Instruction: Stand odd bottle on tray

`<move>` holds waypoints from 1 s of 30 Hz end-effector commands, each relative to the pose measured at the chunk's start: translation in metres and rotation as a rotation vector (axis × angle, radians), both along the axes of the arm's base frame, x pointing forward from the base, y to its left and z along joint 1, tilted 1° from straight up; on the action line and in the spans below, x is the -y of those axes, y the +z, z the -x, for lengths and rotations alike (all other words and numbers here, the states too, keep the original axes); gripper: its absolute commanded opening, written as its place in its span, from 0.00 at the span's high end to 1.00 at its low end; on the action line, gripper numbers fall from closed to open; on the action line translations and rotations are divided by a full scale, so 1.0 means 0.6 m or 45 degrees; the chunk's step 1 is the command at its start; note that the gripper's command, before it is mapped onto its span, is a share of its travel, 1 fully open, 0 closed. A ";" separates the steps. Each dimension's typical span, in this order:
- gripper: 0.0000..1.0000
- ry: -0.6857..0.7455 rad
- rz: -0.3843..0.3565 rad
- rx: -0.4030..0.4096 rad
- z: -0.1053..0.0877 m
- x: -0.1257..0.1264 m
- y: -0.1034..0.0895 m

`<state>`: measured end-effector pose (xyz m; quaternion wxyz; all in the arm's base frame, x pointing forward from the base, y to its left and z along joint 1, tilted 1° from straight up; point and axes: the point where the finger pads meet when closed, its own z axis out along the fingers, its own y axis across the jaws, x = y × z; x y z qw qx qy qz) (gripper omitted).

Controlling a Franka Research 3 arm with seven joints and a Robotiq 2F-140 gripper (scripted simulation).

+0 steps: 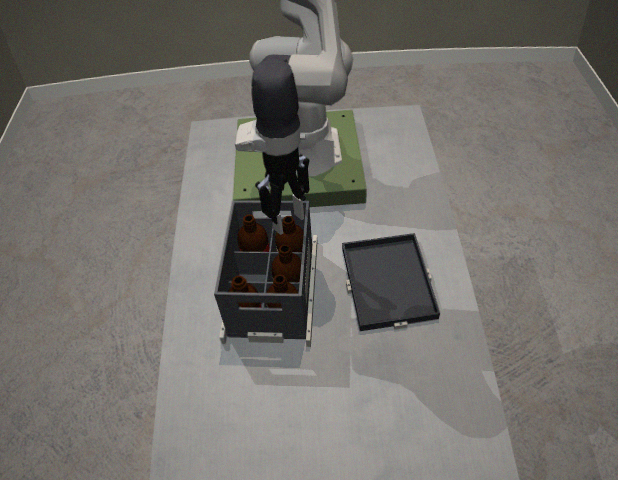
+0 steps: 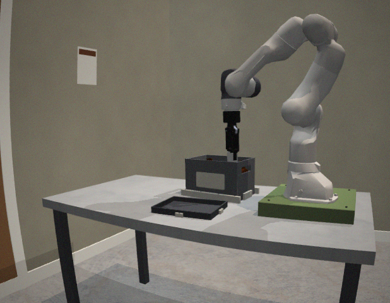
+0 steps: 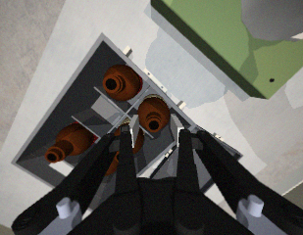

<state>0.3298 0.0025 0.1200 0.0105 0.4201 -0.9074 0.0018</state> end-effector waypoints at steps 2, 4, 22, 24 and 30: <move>0.56 -0.006 -0.001 0.009 -0.003 -0.002 -0.005; 0.56 -0.006 -0.001 0.009 -0.003 -0.002 -0.007; 0.56 -0.006 -0.001 0.009 -0.003 -0.002 -0.009; 0.56 -0.006 -0.001 0.009 -0.003 -0.002 -0.009; 0.56 -0.006 -0.001 0.009 -0.003 -0.002 -0.009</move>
